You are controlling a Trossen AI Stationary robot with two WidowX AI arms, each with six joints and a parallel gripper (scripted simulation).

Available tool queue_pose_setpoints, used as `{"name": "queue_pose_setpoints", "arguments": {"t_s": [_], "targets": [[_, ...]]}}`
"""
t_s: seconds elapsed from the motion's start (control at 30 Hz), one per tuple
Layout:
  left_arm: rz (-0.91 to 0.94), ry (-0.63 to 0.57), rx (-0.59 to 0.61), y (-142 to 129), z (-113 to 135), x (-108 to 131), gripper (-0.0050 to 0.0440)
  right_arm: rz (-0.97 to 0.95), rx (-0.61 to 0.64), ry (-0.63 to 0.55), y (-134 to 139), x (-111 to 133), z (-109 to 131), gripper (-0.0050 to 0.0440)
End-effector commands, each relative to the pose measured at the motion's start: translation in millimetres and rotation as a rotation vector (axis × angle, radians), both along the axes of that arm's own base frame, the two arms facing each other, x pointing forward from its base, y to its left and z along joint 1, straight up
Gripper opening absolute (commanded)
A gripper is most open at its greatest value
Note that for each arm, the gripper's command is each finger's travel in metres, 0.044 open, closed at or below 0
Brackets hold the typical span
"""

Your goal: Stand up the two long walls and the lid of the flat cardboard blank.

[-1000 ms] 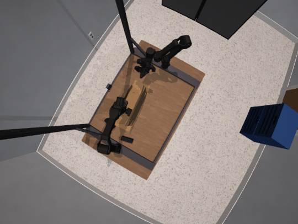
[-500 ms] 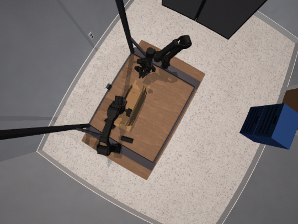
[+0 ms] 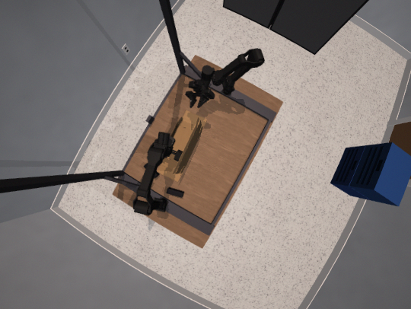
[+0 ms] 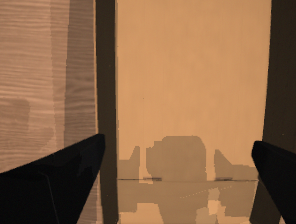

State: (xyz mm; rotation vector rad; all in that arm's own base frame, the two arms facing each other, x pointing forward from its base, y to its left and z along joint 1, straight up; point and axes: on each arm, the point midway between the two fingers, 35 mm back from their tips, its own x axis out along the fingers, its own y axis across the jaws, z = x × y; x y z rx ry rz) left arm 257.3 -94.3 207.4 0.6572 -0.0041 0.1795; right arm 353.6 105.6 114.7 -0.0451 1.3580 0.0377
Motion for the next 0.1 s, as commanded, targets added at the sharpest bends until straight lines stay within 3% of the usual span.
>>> {"name": "queue_pose_setpoints", "arguments": {"t_s": [0.0, 0.07], "targets": [[0.003, -0.006, -0.003, 0.1, 3.1, 0.1, 0.0276, 0.0, 0.008, -0.025, 0.6, 1.8, 9.2, 0.0436], [0.003, -0.006, -0.003, 0.1, 3.1, 0.1, 0.0276, 0.0, 0.008, -0.025, 0.6, 1.8, 9.2, 0.0436]]}}
